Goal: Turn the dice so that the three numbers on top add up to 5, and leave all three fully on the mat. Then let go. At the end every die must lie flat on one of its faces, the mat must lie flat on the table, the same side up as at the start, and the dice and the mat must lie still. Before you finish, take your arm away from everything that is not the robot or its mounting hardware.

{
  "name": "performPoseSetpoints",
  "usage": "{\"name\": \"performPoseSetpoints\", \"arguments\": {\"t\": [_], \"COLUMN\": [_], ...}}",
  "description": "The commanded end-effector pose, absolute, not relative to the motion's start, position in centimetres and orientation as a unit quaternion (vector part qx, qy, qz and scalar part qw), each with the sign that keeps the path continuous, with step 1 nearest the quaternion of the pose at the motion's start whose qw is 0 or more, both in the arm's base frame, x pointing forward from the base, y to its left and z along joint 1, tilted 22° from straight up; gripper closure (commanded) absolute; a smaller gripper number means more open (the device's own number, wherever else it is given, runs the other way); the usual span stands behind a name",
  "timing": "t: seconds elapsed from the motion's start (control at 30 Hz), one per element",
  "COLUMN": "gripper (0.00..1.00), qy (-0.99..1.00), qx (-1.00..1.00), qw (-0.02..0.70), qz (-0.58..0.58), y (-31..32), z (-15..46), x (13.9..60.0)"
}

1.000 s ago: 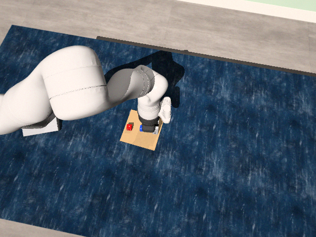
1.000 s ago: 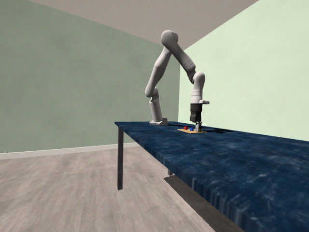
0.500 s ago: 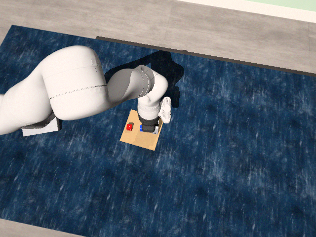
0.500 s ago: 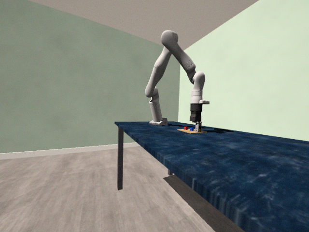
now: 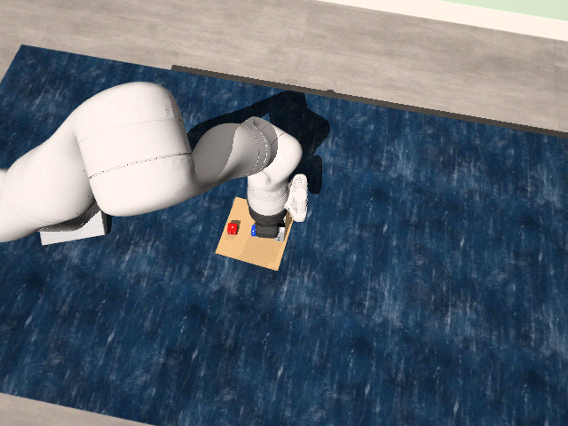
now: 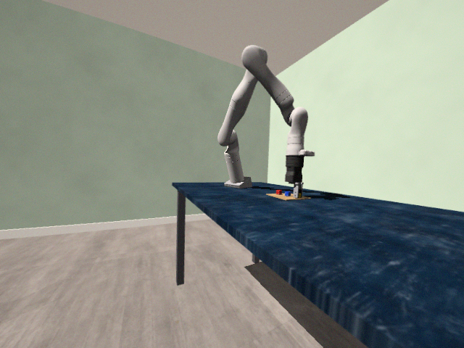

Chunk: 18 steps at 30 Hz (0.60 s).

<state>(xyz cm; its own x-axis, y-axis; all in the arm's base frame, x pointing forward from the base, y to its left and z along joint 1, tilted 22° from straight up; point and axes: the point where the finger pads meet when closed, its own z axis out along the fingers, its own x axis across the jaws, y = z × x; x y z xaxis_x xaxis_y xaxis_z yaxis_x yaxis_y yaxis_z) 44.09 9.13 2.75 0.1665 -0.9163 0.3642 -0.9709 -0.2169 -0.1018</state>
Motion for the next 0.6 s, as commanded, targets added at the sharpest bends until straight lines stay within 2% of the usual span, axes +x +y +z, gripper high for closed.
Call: {"name": "performPoseSetpoints", "arguments": {"t": [0.0, 0.03, 0.07, 0.2, 0.23, 0.3, 0.33, 0.4, 0.43, 0.5, 0.53, 0.57], "gripper": [0.60, 0.60, 0.54, 0.54, 0.48, 0.48, 0.42, 0.42, 0.36, 0.36, 0.30, 0.30], "qy": [-0.621, -0.621, -0.621, -0.621, -0.621, -0.621, -0.621, -0.621, -0.621, -0.621, -0.621, -0.621], "qx": [0.760, 0.760, 0.760, 0.760, 0.760, 0.760, 0.760, 0.760, 0.760, 0.760, 0.760, 0.760], "qw": [0.076, 0.076, 0.076, 0.076, 0.076, 0.076, 0.076, 0.076, 0.076, 0.076, 0.076, 0.076], "qz": [0.177, 0.177, 0.177, 0.177, 0.177, 0.177, 0.177, 0.177, 0.177, 0.177, 0.177, 0.177], "y": [9.19, 9.19, 9.19, 9.19, 9.19, 9.19, 9.19, 9.19, 9.19, 9.19, 9.19, 9.19], "z": [2.81, 2.81, 2.81, 2.81, 2.81, 2.81, 2.81, 2.81, 2.81, 2.81, 2.81, 2.81], "x": [44.12, 44.12, 44.12, 44.12, 44.12, 44.12, 44.12, 44.12, 44.12, 44.12, 44.12, 44.12]}}
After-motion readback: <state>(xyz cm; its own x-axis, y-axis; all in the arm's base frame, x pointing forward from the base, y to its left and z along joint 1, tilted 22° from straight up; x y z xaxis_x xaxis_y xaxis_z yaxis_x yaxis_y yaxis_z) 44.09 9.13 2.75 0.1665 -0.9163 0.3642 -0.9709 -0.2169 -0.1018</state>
